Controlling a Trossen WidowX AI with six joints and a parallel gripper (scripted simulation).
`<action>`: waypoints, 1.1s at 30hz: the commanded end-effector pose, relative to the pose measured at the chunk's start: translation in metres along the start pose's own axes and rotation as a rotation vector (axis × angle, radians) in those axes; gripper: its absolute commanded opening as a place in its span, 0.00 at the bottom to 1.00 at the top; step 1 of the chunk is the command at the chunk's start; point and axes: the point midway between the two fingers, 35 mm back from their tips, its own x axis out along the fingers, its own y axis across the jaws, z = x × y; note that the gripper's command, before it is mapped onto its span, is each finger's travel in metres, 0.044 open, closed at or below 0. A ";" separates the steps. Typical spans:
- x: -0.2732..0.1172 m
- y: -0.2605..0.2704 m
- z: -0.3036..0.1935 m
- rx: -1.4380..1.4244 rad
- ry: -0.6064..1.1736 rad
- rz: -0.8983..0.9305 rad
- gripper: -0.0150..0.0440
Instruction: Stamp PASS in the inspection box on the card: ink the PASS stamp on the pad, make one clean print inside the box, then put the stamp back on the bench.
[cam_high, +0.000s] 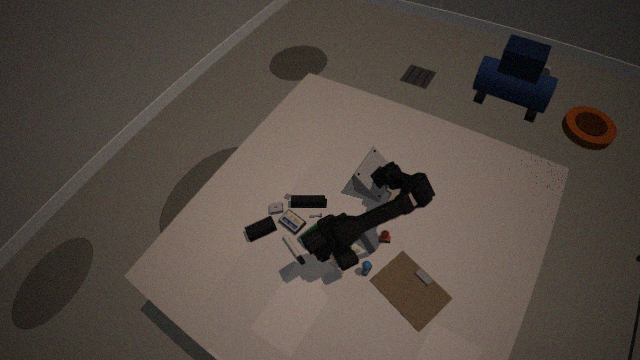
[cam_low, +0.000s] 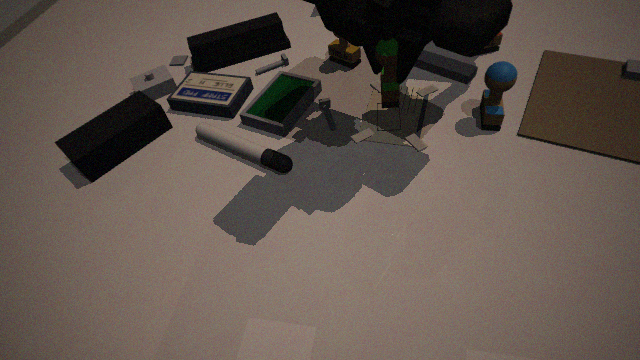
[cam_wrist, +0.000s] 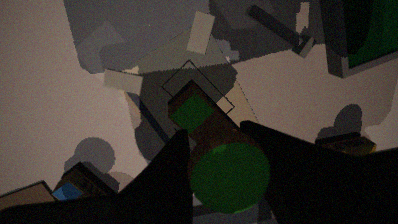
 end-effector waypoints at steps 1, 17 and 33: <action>-0.009 -0.001 0.001 -0.004 -0.005 -0.005 0.25; -0.035 -0.002 0.000 -0.004 -0.004 -0.005 0.25; -0.043 -0.079 -0.013 0.001 -0.016 -0.022 0.25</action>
